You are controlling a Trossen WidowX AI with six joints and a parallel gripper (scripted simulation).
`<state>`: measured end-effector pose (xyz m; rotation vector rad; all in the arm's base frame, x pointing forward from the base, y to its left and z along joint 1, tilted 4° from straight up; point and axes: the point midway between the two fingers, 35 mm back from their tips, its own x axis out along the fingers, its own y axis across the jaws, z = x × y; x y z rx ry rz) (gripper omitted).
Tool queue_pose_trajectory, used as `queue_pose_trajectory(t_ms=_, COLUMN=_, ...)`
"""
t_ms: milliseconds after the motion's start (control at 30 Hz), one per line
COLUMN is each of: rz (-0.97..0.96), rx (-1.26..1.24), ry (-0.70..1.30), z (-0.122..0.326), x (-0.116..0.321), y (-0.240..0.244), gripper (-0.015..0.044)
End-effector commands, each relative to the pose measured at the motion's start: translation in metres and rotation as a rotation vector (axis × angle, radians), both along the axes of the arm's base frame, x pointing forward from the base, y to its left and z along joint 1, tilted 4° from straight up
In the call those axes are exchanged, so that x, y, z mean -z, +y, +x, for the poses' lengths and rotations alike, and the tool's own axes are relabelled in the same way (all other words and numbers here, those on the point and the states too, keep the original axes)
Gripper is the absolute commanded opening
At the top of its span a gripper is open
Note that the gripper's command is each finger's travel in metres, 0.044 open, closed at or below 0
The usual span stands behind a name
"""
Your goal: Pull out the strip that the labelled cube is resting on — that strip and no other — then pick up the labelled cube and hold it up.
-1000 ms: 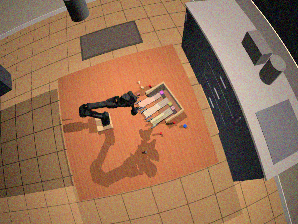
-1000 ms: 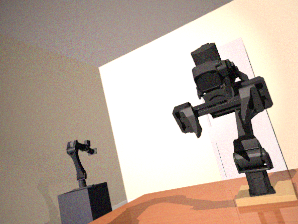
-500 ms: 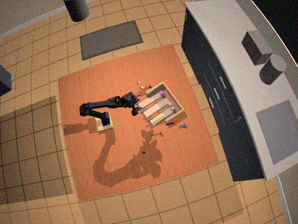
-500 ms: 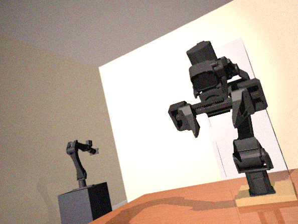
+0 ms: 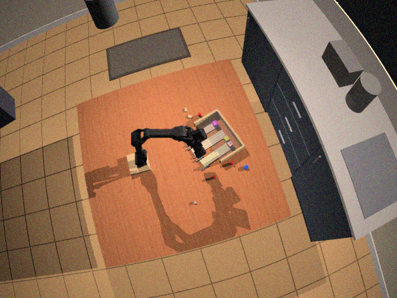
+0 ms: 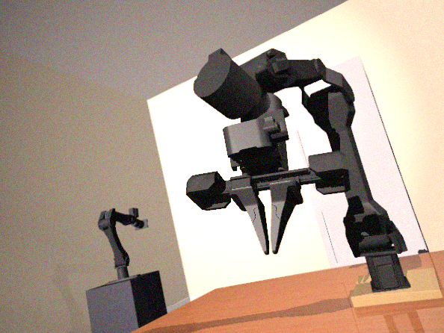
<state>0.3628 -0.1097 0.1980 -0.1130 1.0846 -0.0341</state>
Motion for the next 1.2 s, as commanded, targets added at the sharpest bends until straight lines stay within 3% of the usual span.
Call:
queue_pose_trajectory(t_ms=0, rz=0.012, rx=-0.055, ry=0.183, z=0.016, x=0.03, y=-0.025, gripper=0.0)
queue_pose_trajectory(t_ms=233, rz=0.057, rx=-0.138, ry=0.381, z=0.027, x=0.068, y=-0.053, gripper=0.0)
queue_pose_trajectory(t_ms=1167, rz=0.057, rx=-0.138, ry=0.381, z=0.03, x=0.103, y=-0.057, gripper=0.0)
